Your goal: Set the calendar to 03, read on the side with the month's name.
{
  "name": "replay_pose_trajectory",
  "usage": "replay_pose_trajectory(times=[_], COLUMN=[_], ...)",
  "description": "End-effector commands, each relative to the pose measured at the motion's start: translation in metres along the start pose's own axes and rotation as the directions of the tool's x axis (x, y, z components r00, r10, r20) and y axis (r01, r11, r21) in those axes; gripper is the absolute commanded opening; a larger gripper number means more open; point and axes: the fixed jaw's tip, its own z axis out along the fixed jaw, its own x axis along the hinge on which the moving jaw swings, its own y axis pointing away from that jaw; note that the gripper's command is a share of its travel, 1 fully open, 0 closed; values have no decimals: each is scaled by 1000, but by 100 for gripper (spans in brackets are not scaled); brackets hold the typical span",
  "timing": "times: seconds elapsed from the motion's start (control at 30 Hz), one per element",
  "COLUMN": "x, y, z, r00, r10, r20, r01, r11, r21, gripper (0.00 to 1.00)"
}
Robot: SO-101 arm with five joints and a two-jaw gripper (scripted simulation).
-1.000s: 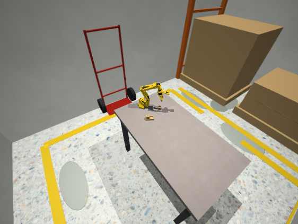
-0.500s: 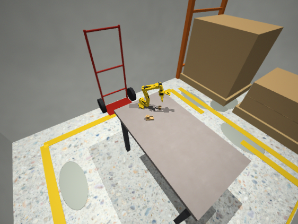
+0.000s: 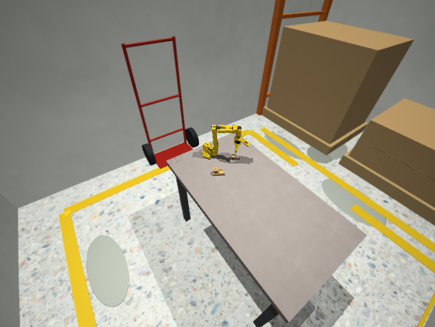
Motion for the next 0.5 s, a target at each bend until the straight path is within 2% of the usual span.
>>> replay_pose_trajectory(times=[0.0, 0.2, 0.47], x=[0, 6, 7], y=[1, 1, 0], z=[9, 26, 30], r00=[998, 984, 977], r10=[2, 4, 5], r20=[-69, -181, -214], r01=[-2, 0, 1], r11=[1000, 1000, 1000], r21=[8, 22, 26], gripper=[35, 35, 35])
